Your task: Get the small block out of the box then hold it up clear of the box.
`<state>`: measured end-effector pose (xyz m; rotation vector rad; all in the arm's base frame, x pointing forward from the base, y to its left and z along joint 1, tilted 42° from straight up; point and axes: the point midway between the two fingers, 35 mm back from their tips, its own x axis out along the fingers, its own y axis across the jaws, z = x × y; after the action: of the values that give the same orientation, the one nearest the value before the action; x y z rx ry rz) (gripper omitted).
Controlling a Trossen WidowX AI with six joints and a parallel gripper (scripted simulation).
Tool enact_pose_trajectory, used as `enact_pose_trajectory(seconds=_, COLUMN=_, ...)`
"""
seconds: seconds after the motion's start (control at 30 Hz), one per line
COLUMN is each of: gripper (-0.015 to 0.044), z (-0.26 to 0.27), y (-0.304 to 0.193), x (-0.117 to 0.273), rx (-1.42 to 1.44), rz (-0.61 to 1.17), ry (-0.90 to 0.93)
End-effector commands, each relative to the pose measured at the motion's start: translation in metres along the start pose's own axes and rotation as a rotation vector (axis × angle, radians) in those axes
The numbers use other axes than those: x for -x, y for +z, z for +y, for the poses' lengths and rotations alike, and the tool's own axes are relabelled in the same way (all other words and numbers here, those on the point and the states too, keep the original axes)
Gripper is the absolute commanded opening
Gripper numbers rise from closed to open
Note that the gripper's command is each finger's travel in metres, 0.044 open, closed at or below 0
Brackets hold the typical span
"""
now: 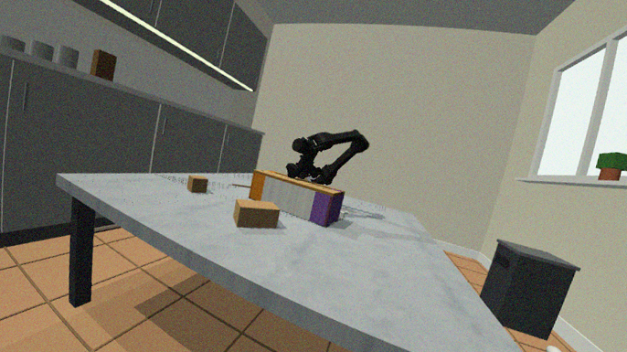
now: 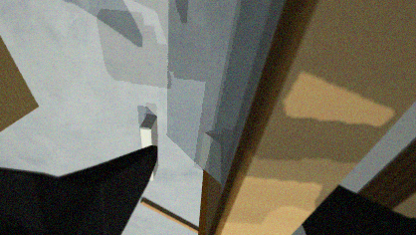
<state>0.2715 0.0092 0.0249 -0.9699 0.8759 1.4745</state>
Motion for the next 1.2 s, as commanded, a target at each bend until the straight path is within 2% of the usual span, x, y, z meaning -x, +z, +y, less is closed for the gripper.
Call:
enact_pose_trajectory(seconds=0.0, gripper=0.04, z=0.002, y=-0.012, x=-0.006, rx=-0.024, rz=0.025, ry=0.013)
enact_pose_trajectory(seconds=0.47, gripper=0.04, z=0.003, y=0.006, x=0.0, rx=-0.024, rz=0.024, ry=0.013)
enact_pose_trajectory(seconds=1.17, gripper=0.04, z=0.004, y=-0.027, x=-0.011, rx=-0.024, rz=0.026, ry=0.013)
